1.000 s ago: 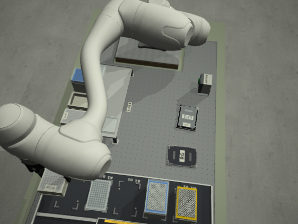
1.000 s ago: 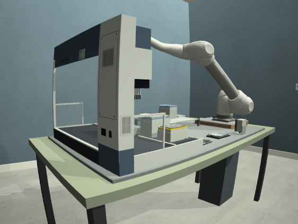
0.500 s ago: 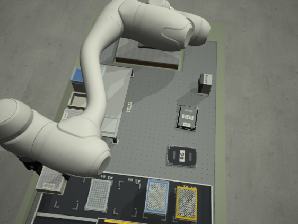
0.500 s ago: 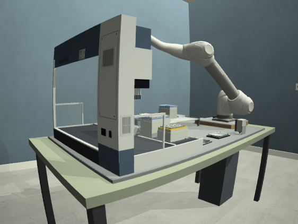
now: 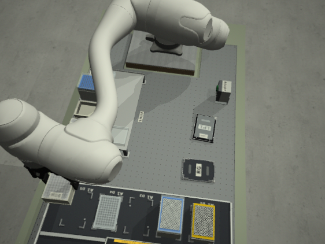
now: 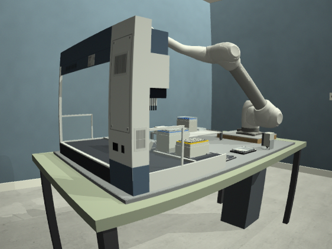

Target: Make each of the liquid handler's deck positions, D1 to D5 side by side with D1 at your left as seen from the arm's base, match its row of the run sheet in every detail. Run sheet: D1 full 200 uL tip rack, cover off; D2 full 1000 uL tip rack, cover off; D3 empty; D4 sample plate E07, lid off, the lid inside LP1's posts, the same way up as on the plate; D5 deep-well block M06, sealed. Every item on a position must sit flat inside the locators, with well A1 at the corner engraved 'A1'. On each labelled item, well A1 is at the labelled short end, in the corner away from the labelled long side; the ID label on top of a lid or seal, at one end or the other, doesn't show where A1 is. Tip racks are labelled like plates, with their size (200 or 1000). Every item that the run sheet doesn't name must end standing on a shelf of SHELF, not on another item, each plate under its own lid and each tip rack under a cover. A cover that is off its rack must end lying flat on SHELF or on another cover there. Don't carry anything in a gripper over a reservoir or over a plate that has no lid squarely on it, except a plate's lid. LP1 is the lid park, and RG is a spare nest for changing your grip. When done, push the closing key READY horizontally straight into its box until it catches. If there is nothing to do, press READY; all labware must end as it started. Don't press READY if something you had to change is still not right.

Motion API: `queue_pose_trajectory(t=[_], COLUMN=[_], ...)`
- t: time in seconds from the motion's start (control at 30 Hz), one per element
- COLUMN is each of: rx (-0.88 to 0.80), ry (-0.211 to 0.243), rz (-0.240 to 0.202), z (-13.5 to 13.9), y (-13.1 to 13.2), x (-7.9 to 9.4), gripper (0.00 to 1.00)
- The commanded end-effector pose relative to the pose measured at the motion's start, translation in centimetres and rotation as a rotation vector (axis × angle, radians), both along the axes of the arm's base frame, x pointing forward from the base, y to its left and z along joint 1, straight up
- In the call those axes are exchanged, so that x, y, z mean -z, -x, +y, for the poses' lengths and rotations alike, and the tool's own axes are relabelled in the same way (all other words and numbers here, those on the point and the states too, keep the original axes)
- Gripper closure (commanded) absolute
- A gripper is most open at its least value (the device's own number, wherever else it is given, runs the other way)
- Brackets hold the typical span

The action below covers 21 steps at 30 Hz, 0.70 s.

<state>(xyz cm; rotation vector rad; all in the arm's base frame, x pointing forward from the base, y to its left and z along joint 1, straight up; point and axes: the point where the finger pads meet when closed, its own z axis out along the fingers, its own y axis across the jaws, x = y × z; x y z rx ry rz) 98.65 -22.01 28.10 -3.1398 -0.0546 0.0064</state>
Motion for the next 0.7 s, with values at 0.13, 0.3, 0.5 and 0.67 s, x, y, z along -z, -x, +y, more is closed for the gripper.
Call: queue_pose_trajectory(t=[0.13, 0.3, 0.5, 0.67], rx=[0.0, 0.0, 0.0, 0.0], ry=[0.001, 0.001, 0.001, 0.001], rz=[-0.005, -0.005, -0.005, -0.005], z=[0.0, -0.1, -0.1, -0.2], y=[2.7, 5.2, 8.2, 9.7], x=[-0.2, -0.2, -0.2, -0.2], gripper=[0.9, 0.9, 0.9, 0.9])
